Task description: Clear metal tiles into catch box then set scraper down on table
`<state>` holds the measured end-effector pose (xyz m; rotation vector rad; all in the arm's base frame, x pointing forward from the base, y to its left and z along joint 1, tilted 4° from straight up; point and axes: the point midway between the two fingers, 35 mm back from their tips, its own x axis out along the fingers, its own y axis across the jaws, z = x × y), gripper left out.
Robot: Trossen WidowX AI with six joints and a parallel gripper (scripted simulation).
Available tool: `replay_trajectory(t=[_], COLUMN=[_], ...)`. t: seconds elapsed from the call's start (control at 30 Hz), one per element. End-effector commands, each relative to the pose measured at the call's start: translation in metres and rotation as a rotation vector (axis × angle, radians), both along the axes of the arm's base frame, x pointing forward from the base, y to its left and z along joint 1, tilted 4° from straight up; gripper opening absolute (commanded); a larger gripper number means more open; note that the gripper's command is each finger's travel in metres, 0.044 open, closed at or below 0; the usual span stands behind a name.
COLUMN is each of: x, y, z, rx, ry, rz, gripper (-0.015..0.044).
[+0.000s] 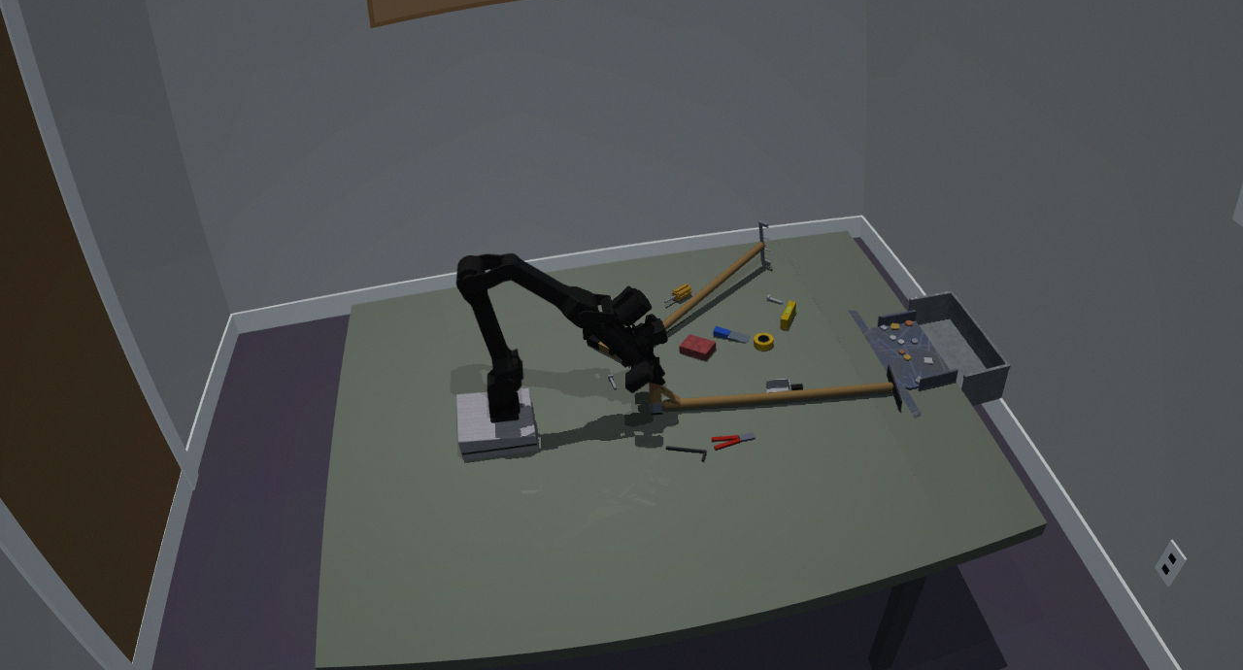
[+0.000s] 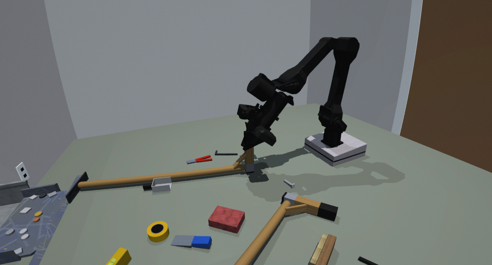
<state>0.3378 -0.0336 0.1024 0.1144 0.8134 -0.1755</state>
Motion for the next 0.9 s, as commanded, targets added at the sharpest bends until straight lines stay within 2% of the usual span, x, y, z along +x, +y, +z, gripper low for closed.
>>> replay_trajectory(t=[0.0, 0.87], x=[0.002, 0.007], y=[0.007, 0.039], z=[0.001, 0.003], rx=[0.003, 0.000], ry=[-0.004, -0.005], rz=[0.014, 0.076], gripper=[0.0000, 0.0000])
